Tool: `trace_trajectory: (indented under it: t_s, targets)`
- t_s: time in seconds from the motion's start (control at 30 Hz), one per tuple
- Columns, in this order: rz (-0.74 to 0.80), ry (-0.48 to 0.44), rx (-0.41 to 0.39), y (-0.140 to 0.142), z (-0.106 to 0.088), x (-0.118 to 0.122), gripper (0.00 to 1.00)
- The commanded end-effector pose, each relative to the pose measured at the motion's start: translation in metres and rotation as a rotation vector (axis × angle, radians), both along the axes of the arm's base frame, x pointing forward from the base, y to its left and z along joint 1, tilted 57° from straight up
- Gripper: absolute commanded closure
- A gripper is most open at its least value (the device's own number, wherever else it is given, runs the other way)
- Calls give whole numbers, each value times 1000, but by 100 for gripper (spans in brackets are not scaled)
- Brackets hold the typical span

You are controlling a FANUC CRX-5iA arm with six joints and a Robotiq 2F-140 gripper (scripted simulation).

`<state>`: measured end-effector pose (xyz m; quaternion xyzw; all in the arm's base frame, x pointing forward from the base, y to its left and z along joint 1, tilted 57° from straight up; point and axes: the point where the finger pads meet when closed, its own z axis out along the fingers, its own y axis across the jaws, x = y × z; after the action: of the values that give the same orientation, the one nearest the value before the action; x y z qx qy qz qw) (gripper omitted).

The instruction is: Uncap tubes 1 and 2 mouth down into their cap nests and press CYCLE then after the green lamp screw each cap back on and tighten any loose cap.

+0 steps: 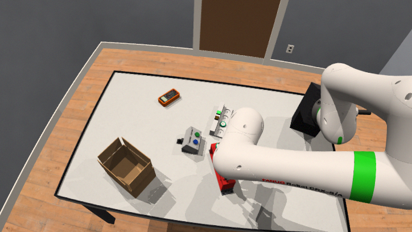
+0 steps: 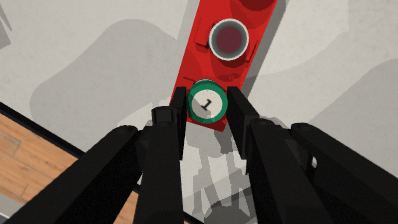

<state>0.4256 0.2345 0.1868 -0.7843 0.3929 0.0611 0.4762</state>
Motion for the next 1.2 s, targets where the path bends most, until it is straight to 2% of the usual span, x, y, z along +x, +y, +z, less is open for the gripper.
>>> trace_trajectory:
  t_s: [0.0,0.23,0.27,0.93,1.0,1.17]
  targets:
    - [-1,-1,-1,0,0,0,70]
    - [-1,-1,-1,0,0,0,70]
    - [-1,-1,-1,0,0,0,59]
    - [-1,-1,-1,0,0,0,59]
    - [35,-53,-19,1,0,1,59]
    - [35,-53,-19,3,-2,1,59]
